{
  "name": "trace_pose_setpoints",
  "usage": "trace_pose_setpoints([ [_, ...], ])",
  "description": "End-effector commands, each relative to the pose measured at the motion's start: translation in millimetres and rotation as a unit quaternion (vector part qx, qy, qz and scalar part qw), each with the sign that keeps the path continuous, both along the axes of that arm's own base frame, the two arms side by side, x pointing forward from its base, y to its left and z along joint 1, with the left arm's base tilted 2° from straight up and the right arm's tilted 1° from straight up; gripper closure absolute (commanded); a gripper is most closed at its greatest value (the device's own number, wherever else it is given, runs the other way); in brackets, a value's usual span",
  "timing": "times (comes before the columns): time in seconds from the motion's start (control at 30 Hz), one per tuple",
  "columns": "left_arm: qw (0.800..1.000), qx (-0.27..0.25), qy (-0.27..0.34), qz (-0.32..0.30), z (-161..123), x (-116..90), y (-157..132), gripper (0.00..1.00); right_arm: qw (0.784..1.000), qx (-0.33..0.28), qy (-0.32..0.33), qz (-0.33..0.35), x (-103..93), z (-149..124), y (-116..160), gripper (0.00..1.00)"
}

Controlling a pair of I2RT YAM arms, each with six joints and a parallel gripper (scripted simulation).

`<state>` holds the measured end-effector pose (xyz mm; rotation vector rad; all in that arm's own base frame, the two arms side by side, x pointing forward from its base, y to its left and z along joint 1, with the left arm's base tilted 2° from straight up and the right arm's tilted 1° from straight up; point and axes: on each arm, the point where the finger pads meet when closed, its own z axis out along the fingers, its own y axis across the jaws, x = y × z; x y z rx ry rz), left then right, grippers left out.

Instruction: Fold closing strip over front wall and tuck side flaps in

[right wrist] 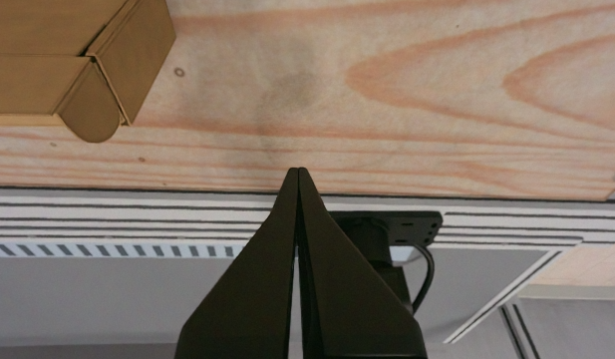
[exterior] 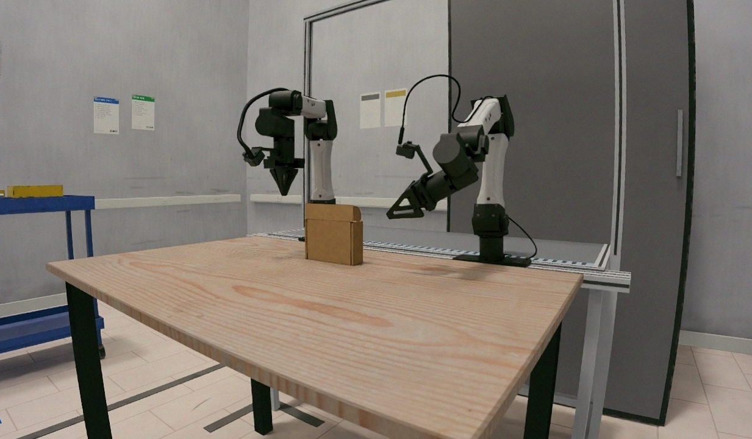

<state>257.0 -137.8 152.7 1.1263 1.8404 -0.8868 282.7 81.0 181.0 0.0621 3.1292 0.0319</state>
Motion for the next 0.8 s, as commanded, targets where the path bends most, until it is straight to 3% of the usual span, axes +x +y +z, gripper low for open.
trace_pose_setpoints([
  [0.0, 0.998, -0.018, -0.035, -0.041, 12, 0, -2, 0.2, 1.0, -0.001, -0.004, -0.006, 0.5, 3, -2, 0.99],
  [0.43, 0.982, -0.064, -0.101, -0.146, 10, 1, -1, 0.2, 1.0, -0.001, -0.004, -0.006, 0.5, 3, -2, 0.99],
  [0.77, 0.98, -0.062, -0.101, -0.157, 1, -1, -8, 0.2, 1.0, -0.001, -0.004, -0.006, 0.5, 3, -2, 0.99],
])
